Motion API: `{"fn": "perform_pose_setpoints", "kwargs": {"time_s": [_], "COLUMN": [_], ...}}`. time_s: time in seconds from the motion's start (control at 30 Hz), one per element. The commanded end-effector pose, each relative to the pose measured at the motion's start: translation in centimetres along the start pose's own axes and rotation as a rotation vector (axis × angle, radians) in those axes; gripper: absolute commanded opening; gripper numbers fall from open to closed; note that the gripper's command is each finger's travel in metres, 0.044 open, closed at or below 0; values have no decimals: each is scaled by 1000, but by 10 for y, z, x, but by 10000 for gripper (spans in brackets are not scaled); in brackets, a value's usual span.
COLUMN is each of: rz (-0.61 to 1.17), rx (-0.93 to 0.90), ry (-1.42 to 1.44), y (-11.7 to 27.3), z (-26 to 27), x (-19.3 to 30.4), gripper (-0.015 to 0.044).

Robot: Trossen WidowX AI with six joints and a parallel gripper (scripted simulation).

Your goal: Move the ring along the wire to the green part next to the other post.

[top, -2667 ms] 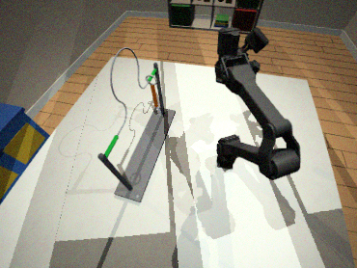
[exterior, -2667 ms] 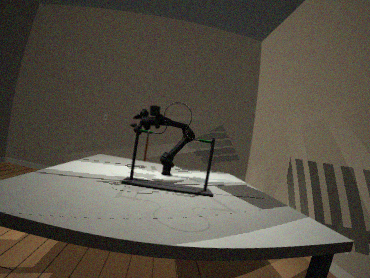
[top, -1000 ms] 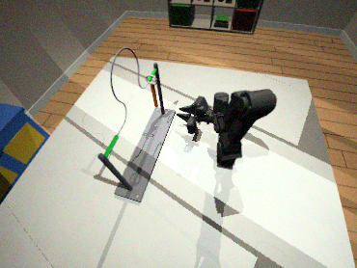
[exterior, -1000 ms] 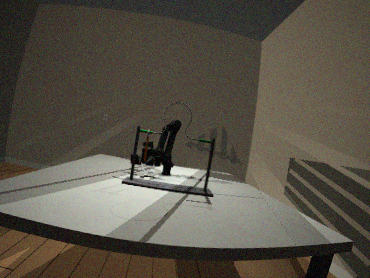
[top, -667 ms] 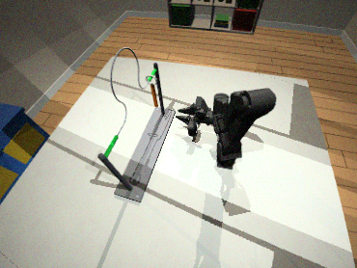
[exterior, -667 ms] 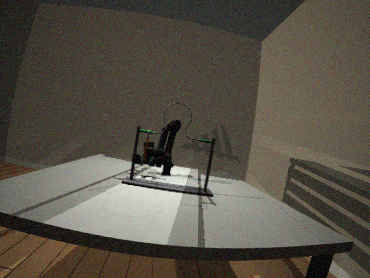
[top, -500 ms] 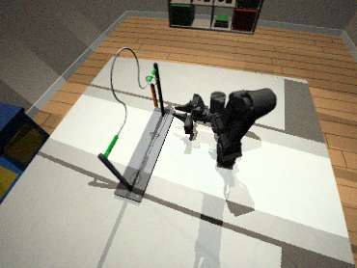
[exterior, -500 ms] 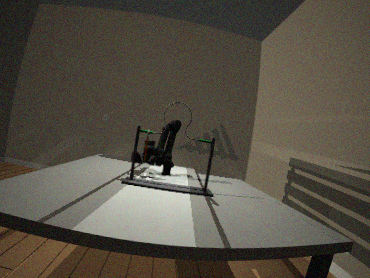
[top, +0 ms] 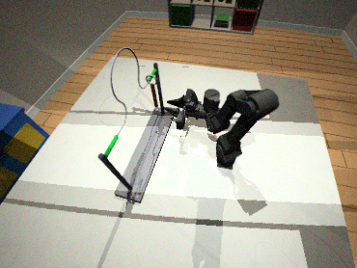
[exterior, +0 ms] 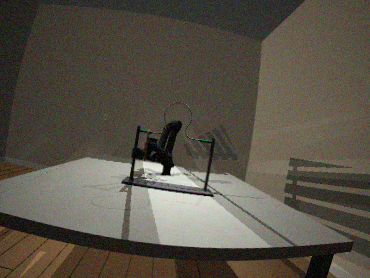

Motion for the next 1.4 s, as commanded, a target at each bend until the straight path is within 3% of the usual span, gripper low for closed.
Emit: {"fn": "perform_pose_setpoints", "kwargs": {"time_s": [0.0,1.37], "rz": [-4,-11], "rx": [4,5], "ry": [-4,-4], "y": [-4,-68], "z": [-1,-1], "x": [-2,-3], "gripper": [160,160]}}
Point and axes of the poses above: the point midway between the two fingers, 35 mm back from their tips, its own y axis back along the fingers, its own z axis across the jaws, x = y × z, the point moved 4 cm from there along y, back along the fingers, and after that the axes turned 12 degrees about y, right-handed, at the moved point
